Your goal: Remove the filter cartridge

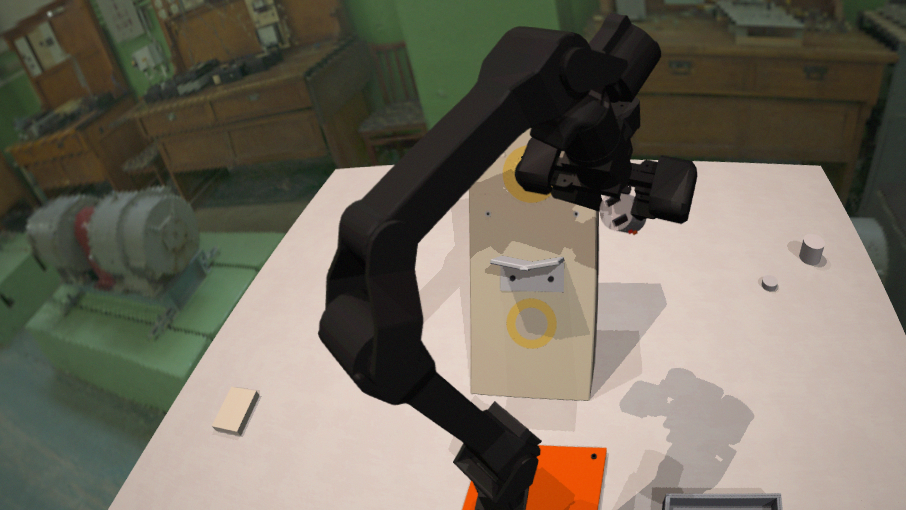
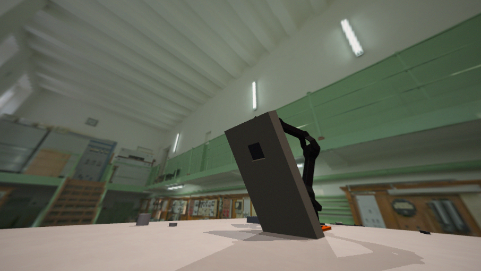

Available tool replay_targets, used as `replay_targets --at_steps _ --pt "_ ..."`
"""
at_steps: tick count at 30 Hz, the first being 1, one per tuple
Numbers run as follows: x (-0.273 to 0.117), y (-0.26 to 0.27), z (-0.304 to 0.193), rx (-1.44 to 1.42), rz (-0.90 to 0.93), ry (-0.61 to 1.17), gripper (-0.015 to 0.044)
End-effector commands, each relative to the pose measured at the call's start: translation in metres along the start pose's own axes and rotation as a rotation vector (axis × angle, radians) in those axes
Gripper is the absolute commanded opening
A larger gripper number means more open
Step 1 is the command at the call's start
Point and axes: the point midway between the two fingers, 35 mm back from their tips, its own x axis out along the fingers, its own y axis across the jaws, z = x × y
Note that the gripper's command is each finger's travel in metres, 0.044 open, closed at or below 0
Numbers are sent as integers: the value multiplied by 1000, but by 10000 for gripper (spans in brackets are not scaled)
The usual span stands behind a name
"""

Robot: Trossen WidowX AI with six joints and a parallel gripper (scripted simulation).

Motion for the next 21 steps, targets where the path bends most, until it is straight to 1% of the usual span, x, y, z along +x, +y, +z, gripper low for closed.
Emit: replay_targets --at_steps 1,21 --pt "1 -25 -5 119 -70 -1 0" --pt "-8 -125 -50 624 -365 -13 0"
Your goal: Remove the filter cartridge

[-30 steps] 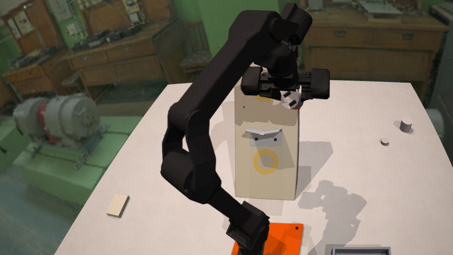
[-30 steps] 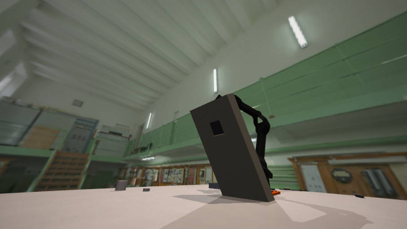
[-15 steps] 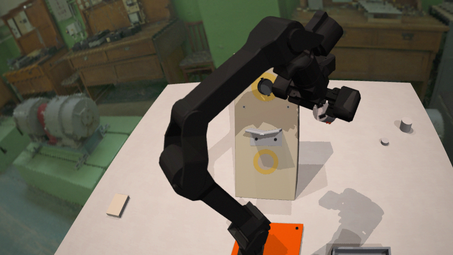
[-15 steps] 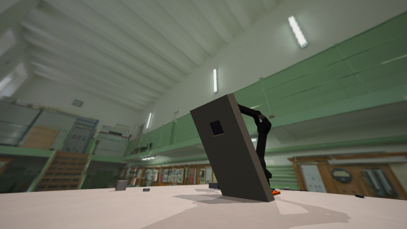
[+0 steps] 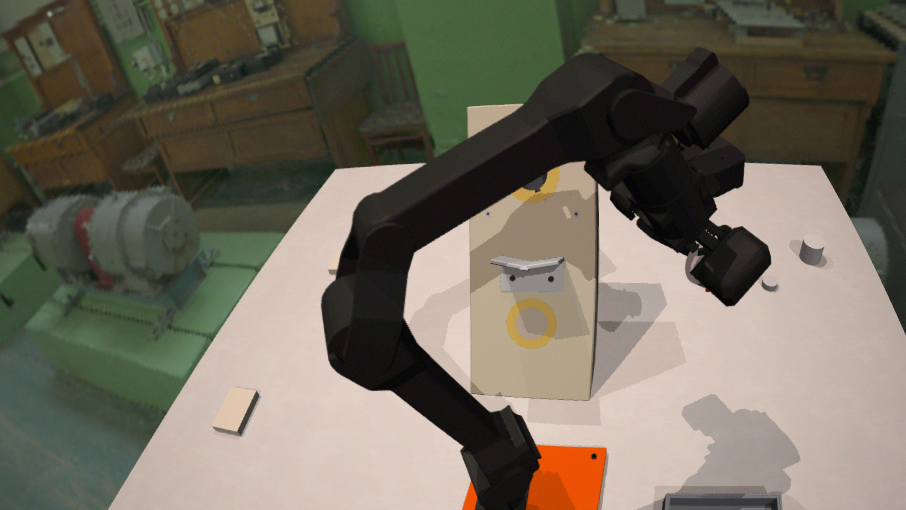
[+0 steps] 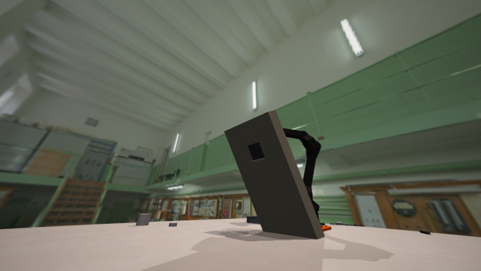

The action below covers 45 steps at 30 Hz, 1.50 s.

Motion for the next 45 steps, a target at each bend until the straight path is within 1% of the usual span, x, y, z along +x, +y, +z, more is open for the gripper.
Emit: replay_targets --at_steps 1,5,12,21,33,45 --pt "3 -26 -1 123 -71 -8 0" --pt "4 -45 -3 207 -120 -13 0" --pt "5 -47 -4 213 -124 -13 0" --pt "28 -88 -22 341 -201 -15 0" --pt "56 -143 -63 526 -313 -16 0" --pt "77 -188 -121 711 -425 -15 0"
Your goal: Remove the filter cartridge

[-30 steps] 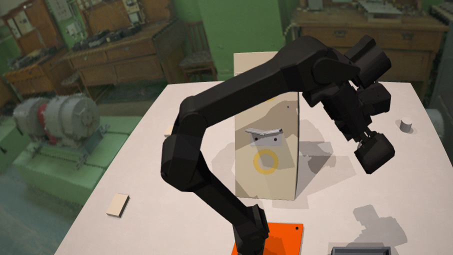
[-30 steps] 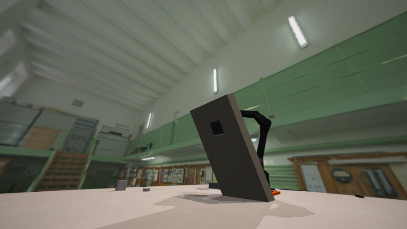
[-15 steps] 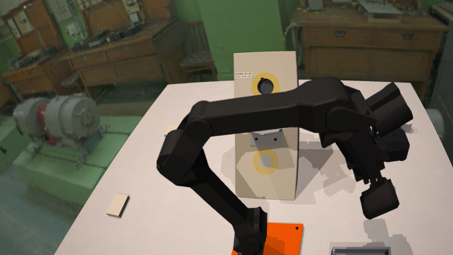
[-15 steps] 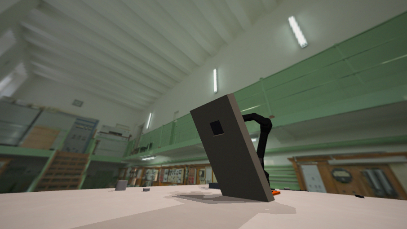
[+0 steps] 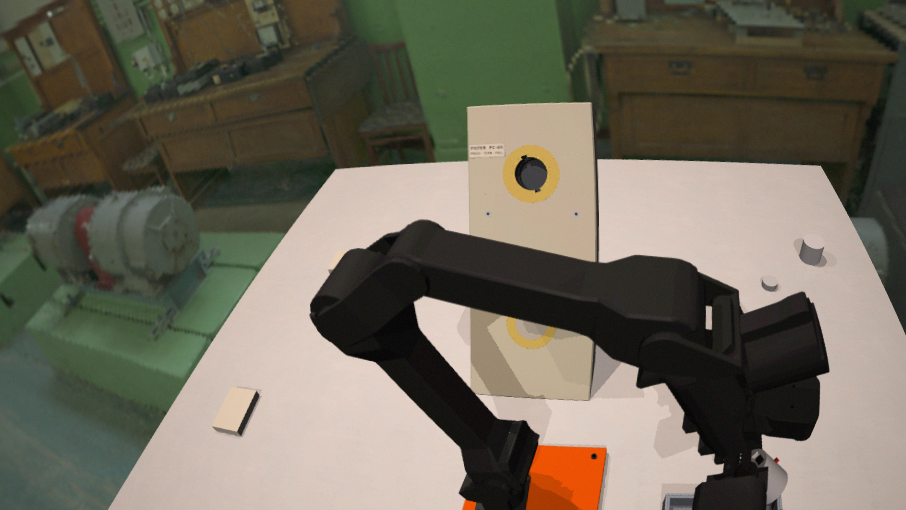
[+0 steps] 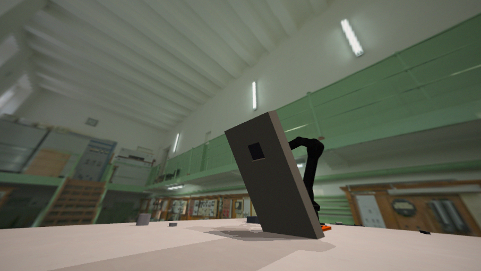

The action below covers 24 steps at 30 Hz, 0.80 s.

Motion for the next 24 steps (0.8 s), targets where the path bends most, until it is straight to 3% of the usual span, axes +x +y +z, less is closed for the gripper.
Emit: replay_targets --at_steps 1,12,24 --pt "13 -23 -10 77 -46 -10 0" --pt "26 -40 -21 130 -79 -9 0" --pt "70 -41 -44 130 -79 -9 0"
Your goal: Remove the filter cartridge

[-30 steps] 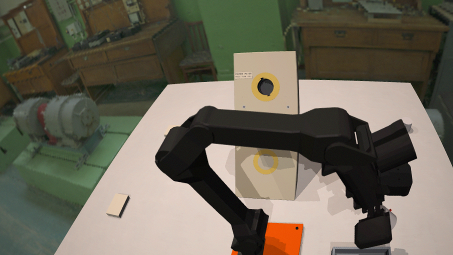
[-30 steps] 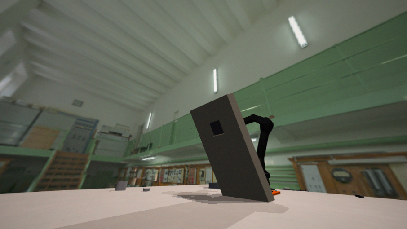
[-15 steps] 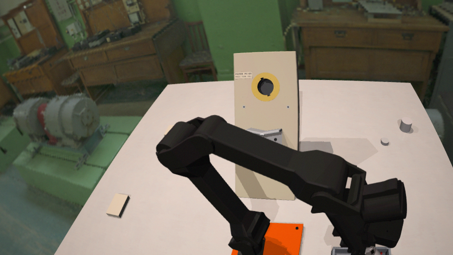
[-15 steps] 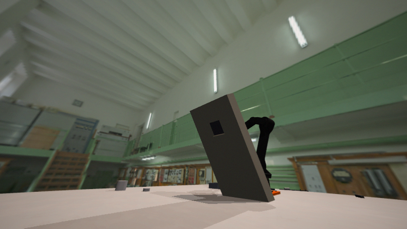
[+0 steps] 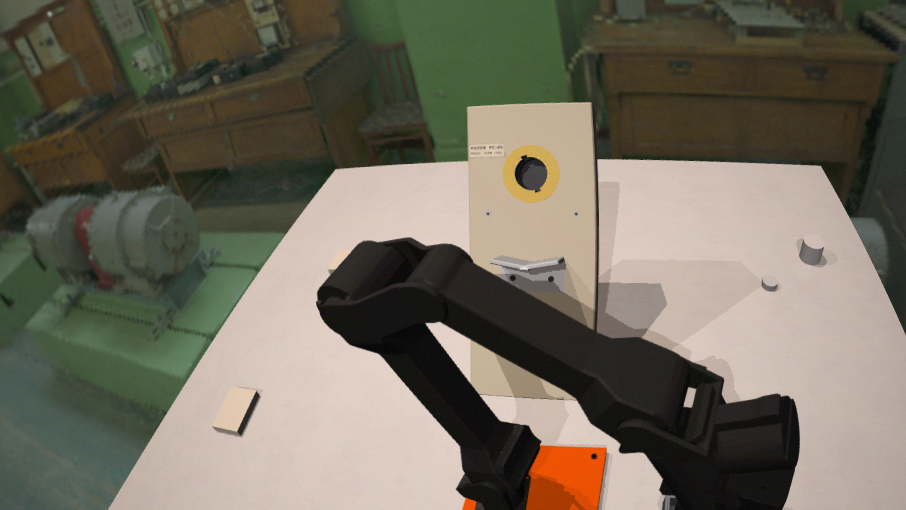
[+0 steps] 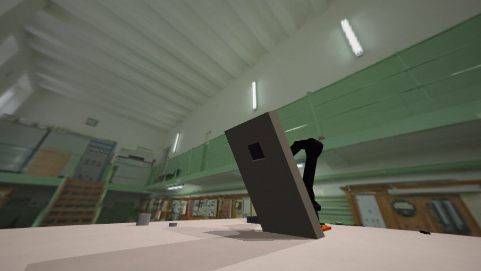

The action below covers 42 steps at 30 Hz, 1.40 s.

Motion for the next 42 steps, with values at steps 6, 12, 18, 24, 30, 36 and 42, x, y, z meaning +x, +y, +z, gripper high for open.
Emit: replay_targets --at_steps 6,12,18,24,30,36,42 --pt "30 -1 -21 6 -4 1 0" --pt "27 -1 -21 0 -1 8 53" --pt "27 -1 -21 0 -1 8 210" --pt "27 -1 -21 0 -1 8 368" --pt "27 -1 -21 0 -1 8 440" --pt "-24 0 11 0 -1 8 440" --pt "-20 0 12 2 -1 -4 440"
